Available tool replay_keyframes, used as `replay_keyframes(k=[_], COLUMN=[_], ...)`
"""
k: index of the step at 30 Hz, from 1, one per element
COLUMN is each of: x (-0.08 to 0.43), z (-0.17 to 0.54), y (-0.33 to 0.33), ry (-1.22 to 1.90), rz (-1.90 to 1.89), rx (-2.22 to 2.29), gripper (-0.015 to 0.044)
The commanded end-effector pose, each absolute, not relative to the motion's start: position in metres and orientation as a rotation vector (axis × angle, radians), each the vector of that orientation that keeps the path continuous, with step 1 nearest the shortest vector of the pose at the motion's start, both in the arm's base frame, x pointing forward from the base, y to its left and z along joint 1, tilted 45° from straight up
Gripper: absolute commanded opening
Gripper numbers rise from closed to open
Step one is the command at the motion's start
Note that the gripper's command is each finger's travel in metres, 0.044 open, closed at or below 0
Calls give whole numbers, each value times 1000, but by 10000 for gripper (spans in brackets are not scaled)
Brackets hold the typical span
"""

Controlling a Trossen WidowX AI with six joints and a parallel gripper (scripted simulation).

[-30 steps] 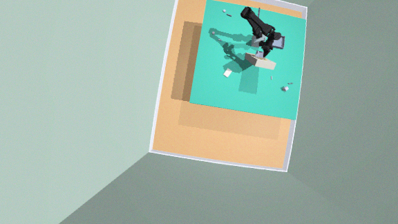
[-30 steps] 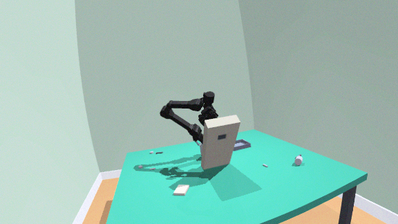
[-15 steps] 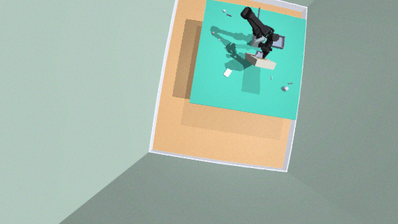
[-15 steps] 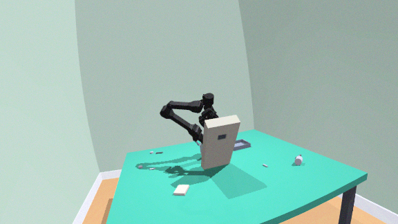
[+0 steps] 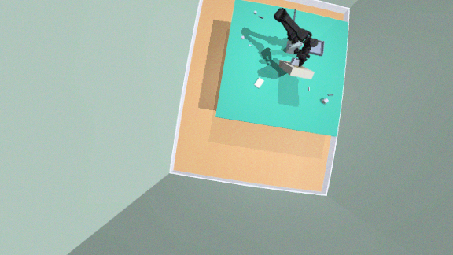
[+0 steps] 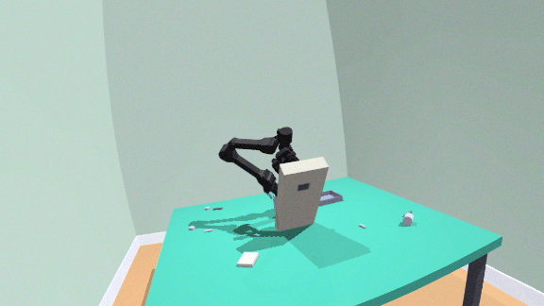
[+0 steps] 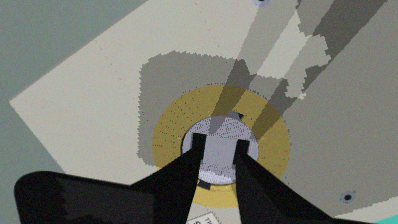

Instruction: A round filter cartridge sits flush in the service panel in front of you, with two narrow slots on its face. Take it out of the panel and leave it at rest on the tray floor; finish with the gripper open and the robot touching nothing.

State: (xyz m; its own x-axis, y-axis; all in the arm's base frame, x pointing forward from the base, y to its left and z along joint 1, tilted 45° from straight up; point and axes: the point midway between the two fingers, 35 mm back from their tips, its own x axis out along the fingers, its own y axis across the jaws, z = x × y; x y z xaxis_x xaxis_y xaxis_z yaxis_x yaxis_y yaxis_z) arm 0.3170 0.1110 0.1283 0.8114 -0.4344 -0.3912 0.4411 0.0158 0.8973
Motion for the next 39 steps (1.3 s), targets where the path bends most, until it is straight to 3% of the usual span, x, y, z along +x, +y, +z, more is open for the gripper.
replay_keyframes(k=[1,39], x=[318,331], z=[128,121], y=[111,104], ry=[11,10], rz=[-680,-679], rx=[1396,1396], gripper=[99,99])
